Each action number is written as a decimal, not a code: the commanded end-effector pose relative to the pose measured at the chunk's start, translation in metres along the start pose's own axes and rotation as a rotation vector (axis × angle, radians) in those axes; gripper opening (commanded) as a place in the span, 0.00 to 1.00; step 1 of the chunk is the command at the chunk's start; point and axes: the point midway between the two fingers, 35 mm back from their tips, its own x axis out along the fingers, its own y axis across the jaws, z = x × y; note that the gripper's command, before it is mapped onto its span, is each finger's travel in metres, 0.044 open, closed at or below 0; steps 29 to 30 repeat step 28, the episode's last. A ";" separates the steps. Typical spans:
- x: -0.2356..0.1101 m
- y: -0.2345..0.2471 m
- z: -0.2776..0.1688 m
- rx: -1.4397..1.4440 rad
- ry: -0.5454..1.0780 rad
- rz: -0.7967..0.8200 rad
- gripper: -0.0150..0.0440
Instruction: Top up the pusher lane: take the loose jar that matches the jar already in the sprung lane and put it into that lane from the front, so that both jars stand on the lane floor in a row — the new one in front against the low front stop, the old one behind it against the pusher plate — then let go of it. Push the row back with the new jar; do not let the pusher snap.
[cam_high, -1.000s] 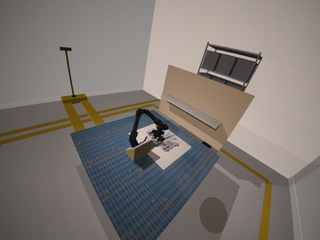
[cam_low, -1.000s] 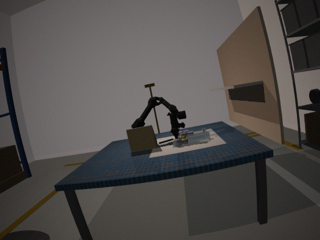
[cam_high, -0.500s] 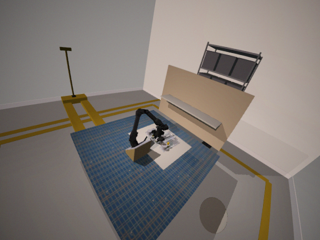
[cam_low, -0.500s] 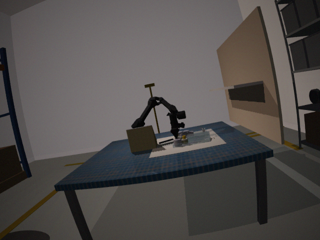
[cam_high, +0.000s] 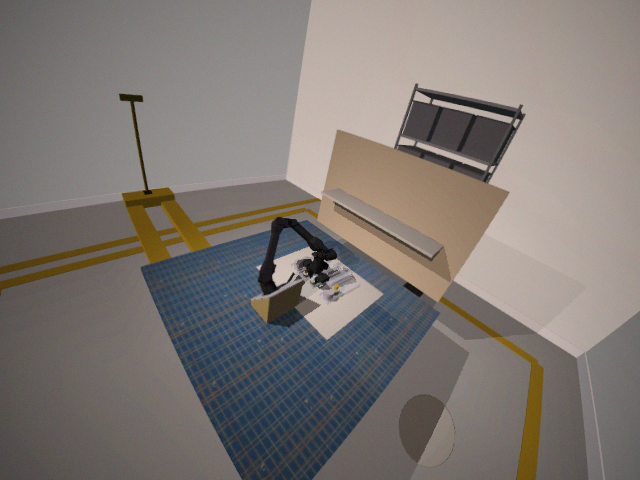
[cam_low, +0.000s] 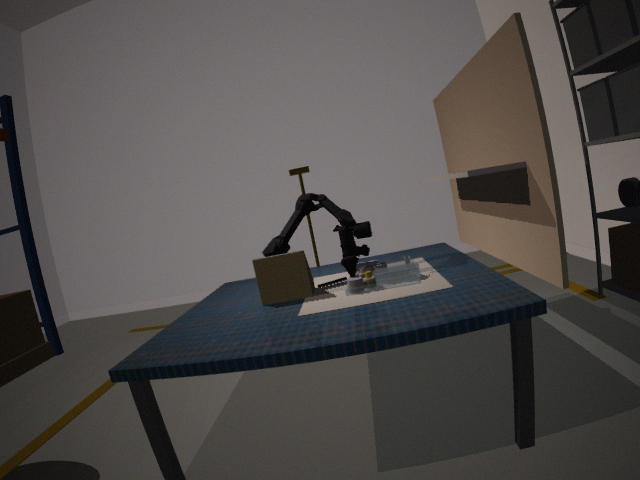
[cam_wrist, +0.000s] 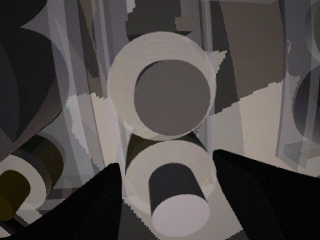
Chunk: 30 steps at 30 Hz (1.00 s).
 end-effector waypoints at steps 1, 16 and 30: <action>0.000 0.000 0.000 -0.003 0.000 0.002 0.75; -0.020 0.000 -0.003 -0.003 0.000 0.001 0.75; -0.022 -0.001 -0.041 -0.001 0.001 0.000 0.75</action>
